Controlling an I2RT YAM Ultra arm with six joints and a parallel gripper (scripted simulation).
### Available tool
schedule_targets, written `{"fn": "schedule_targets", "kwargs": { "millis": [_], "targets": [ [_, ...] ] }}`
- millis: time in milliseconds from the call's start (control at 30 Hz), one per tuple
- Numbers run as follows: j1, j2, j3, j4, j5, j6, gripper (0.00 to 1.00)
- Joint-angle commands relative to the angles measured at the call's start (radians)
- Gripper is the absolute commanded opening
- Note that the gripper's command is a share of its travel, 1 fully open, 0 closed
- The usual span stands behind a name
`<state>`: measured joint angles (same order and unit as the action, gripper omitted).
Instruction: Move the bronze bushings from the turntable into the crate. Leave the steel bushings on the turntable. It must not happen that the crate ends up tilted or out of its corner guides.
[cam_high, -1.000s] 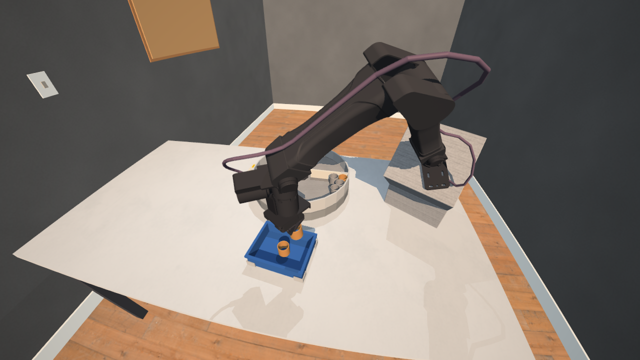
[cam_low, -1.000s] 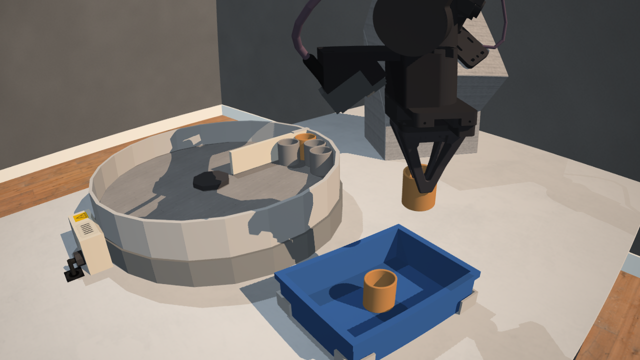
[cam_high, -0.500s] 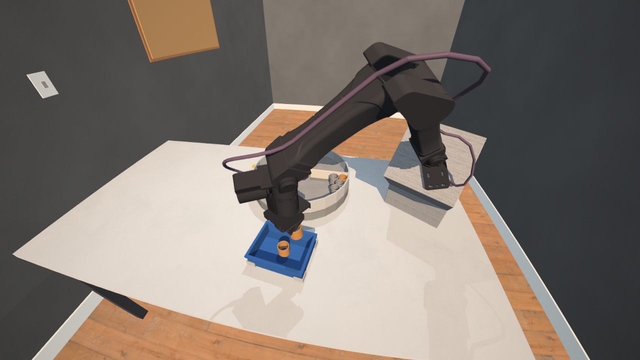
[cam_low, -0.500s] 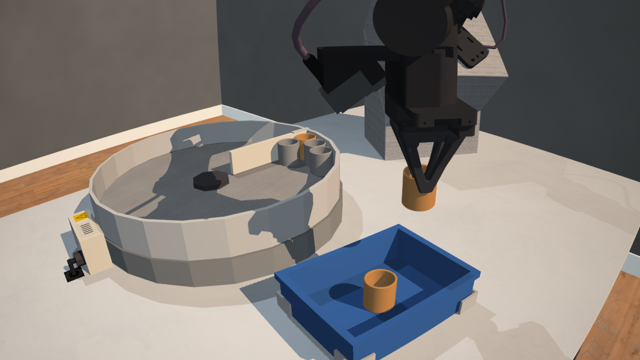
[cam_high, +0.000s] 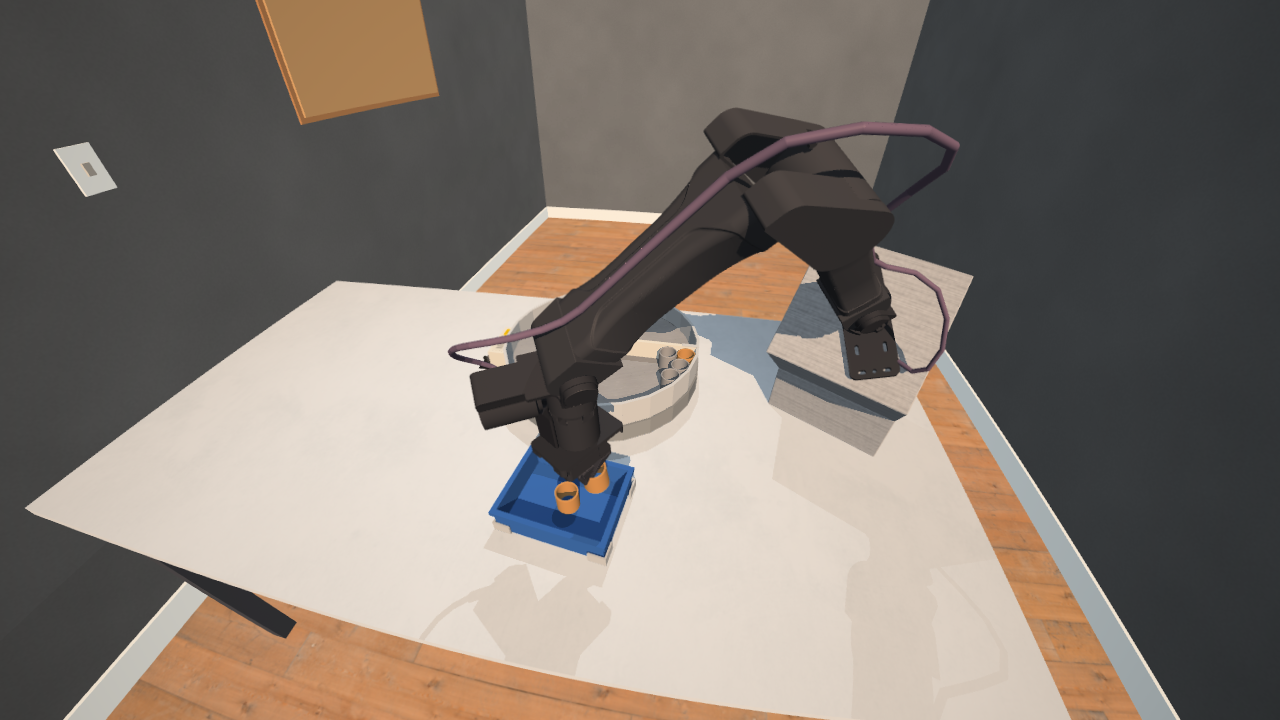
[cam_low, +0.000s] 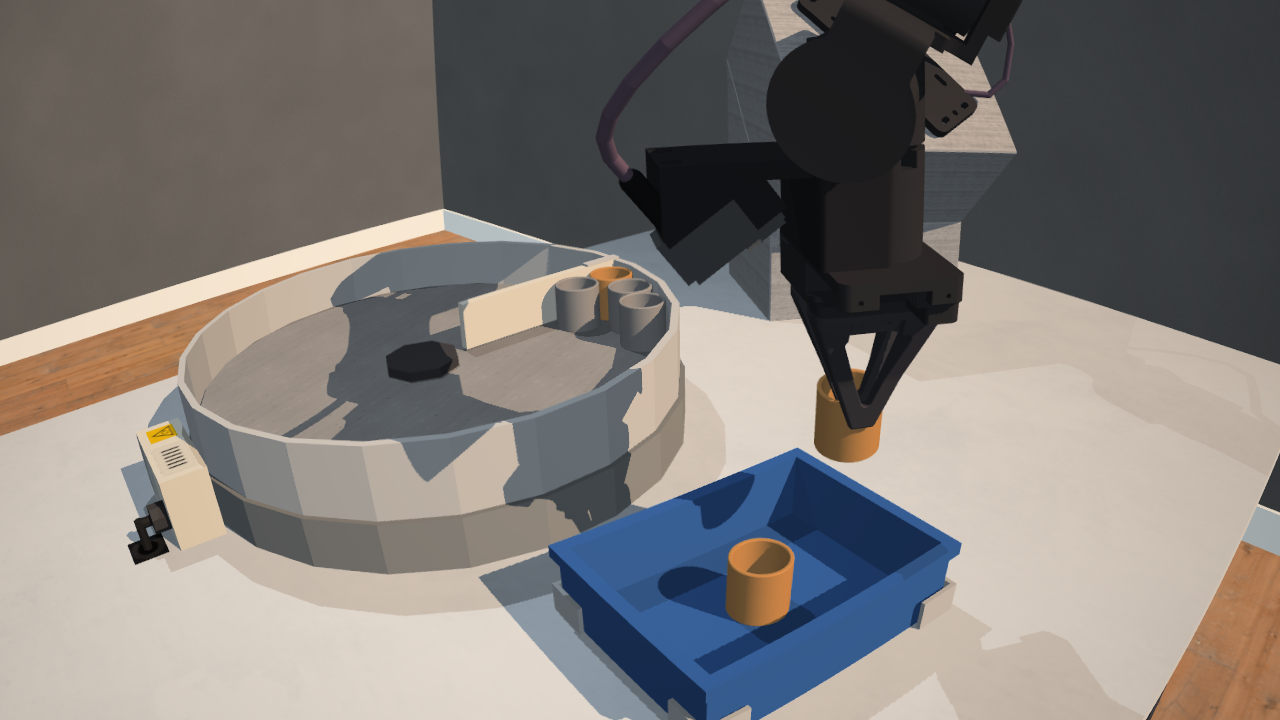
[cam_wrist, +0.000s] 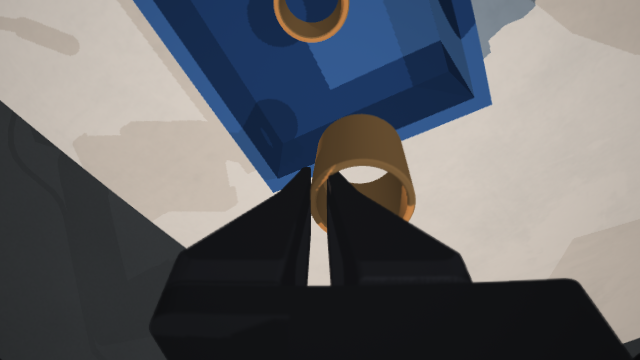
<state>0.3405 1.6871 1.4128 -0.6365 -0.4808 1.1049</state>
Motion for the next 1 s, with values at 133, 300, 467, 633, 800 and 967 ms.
{"fn": "schedule_targets", "kwargs": {
  "millis": [133, 300, 467, 633, 800, 967],
  "targets": [
    [0.036, 0.079, 0.024, 0.122, 0.046, 0.049, 0.00],
    [0.026, 0.104, 0.029, 0.146, 0.053, 0.057, 0.00],
    [0.027, 0.068, 0.029, 0.147, 0.054, 0.058, 0.00],
    [0.027, 0.080, 0.030, 0.147, 0.054, 0.055, 0.00],
    [0.027, 0.080, 0.031, 0.141, 0.054, 0.055, 0.00],
    [0.027, 0.080, 0.031, 0.141, 0.054, 0.055, 0.00]
  ]
}}
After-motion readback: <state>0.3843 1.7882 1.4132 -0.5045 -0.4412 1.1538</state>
